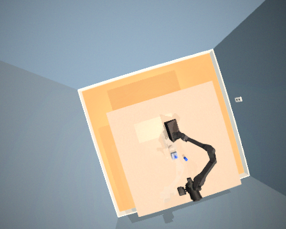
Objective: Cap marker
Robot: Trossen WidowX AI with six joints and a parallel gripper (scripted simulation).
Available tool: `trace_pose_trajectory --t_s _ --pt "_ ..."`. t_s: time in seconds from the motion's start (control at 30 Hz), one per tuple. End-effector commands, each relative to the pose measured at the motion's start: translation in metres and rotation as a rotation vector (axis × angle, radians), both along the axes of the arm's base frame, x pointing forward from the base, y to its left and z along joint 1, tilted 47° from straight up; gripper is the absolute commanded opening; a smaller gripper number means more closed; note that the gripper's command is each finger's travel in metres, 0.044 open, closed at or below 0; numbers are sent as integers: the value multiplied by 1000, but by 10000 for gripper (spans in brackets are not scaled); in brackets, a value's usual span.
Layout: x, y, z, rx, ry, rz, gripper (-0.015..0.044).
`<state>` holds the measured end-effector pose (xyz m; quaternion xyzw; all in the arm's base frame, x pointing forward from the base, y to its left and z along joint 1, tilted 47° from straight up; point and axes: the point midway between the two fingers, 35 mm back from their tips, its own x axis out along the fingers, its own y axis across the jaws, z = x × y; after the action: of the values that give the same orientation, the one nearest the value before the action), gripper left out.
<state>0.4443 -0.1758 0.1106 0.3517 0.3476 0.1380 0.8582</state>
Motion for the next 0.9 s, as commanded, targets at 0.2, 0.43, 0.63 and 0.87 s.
trace_pose_trajectory --t_s 0.2,0.43,0.63,0.87 --pt "-47 153 -33 93 377 286 252" --pt "-117 239 -40 95 665 508 252" --pt "-125 243 -45 92 692 528 252" --pt "-129 266 -70 93 692 529 252"
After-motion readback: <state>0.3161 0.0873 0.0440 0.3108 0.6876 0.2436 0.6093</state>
